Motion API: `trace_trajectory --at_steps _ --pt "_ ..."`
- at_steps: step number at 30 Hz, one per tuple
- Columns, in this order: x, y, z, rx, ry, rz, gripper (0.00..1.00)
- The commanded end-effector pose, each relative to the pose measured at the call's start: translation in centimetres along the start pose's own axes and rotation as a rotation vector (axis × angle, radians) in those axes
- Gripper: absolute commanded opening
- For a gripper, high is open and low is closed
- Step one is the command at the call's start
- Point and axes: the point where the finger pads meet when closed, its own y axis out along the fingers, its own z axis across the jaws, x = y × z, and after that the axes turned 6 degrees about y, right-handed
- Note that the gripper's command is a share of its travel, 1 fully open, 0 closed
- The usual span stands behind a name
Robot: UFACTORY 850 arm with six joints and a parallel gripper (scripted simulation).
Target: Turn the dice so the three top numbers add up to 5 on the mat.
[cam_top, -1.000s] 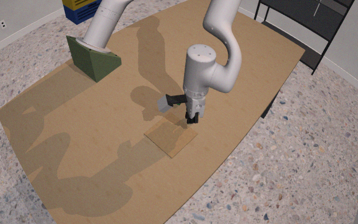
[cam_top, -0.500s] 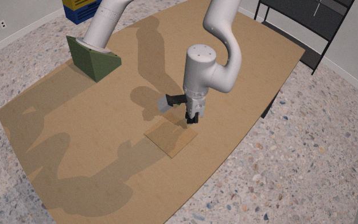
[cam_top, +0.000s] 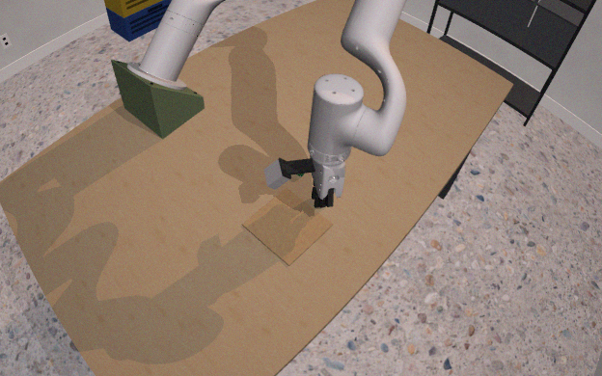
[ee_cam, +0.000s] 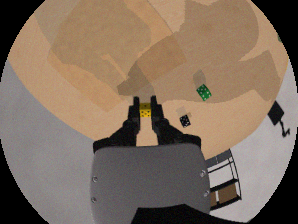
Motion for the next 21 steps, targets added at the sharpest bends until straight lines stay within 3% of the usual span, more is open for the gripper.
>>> trace_trajectory --at_steps 1,6,14,21 --pt "0.1 -0.2 -0.1 -0.001 0.0 -0.001 0.11" --pt "0.1 -2.2 -0.1 -0.001 0.0 -0.001 0.11" --pt "0.1 -7.9 -0.1 -0.001 0.0 -0.001 0.11" --pt "0.0 -9.9 0.0 -0.001 0.0 -0.001 0.11"
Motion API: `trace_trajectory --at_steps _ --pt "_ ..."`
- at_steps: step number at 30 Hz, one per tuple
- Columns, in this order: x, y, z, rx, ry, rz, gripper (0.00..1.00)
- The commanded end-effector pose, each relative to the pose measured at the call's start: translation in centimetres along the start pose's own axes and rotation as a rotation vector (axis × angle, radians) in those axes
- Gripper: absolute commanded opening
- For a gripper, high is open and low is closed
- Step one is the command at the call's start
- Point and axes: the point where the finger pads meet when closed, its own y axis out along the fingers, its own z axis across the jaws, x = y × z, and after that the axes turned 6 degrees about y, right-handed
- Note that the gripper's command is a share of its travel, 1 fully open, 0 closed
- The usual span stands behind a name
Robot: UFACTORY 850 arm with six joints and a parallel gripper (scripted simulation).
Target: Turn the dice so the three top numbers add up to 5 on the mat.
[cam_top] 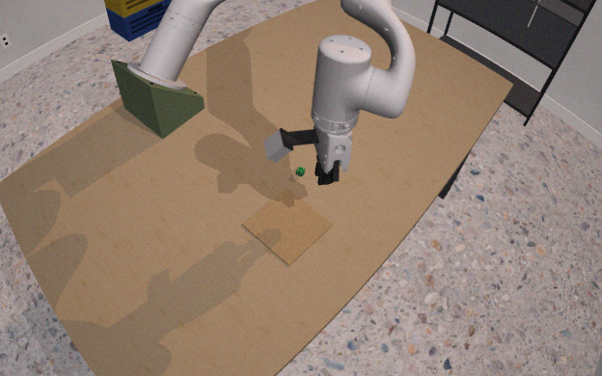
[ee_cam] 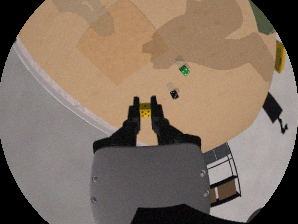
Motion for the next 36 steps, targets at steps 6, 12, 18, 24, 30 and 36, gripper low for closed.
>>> trace_trajectory --at_steps 6,12,18,24,30,36 --pt "0.1 -1.6 0.0 0.0 -0.001 -0.001 0.11" --pt "0.1 -1.6 0.0 0.0 -0.001 -0.001 0.11" --pt "-0.4 -1.6 -0.6 -0.001 -0.06 0.0 0.11" --pt "-2.0 -1.7 -2.6 -0.001 -0.27 0.001 0.11" --pt "-3.2 -1.7 -3.9 -0.002 -0.418 0.001 0.11" --pt "-4.8 -1.7 -5.6 -0.002 -0.609 0.002 0.11"
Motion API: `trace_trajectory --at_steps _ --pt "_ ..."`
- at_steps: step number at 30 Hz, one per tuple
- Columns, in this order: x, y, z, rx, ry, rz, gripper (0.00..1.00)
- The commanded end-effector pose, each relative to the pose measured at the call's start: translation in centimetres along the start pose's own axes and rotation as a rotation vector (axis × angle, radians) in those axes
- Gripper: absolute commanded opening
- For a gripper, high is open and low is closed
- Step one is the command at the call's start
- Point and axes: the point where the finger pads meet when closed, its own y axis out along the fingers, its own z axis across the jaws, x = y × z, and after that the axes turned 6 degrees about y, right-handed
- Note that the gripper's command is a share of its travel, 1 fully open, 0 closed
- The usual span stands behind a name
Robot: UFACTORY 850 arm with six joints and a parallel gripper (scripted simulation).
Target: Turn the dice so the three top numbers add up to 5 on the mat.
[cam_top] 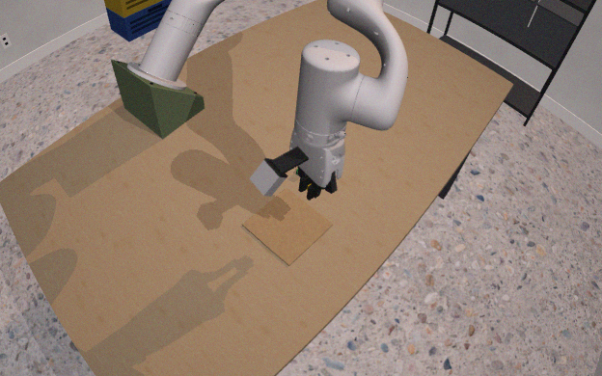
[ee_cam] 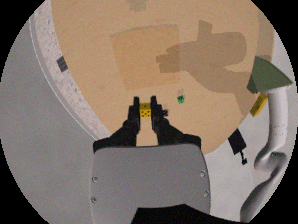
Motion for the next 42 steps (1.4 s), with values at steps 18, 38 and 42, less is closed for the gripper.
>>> trace_trajectory --at_steps 18,38,42 --pt "-7.5 0.1 -2.2 -0.012 -0.64 -0.006 0.11" --pt "-14.6 0.7 -3.1 -0.014 -1.221 -0.005 0.11" --pt "-16.1 0.8 -3.2 -0.015 -1.338 -0.004 0.11"
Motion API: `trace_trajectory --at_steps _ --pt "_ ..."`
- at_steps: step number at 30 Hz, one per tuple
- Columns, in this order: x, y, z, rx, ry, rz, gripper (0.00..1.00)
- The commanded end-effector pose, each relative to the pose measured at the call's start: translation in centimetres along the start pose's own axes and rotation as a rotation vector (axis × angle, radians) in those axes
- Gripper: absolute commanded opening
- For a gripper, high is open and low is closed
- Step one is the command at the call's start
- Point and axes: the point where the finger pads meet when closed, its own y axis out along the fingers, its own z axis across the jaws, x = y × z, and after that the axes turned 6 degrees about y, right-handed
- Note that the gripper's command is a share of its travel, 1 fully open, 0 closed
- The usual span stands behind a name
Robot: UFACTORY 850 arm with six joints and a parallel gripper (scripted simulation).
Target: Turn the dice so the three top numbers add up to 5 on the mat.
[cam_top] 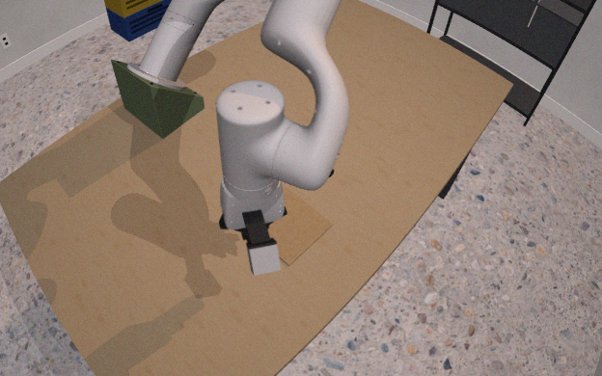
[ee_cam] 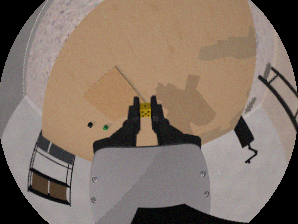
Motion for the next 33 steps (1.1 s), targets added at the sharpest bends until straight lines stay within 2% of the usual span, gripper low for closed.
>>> trace_trajectory --at_steps 1,13,19,22,27,30,33 --pt "-0.8 0.1 1.5 -0.012 -0.145 0.007 0.11" --pt "-1.2 0.2 2.5 -0.013 -0.23 0.009 0.11" --pt "-1.2 0.2 2.4 -0.026 -0.232 0.044 0.11" --pt "-1.2 0.2 2.4 -0.041 -0.231 0.115 0.11" --pt "-1.0 0.1 2.6 -0.073 -0.228 0.276 0.11" --pt "-0.9 0.1 2.6 -0.083 -0.227 0.315 0.11" --pt "-0.8 0.1 2.6 -0.101 -0.226 0.389 0.11"
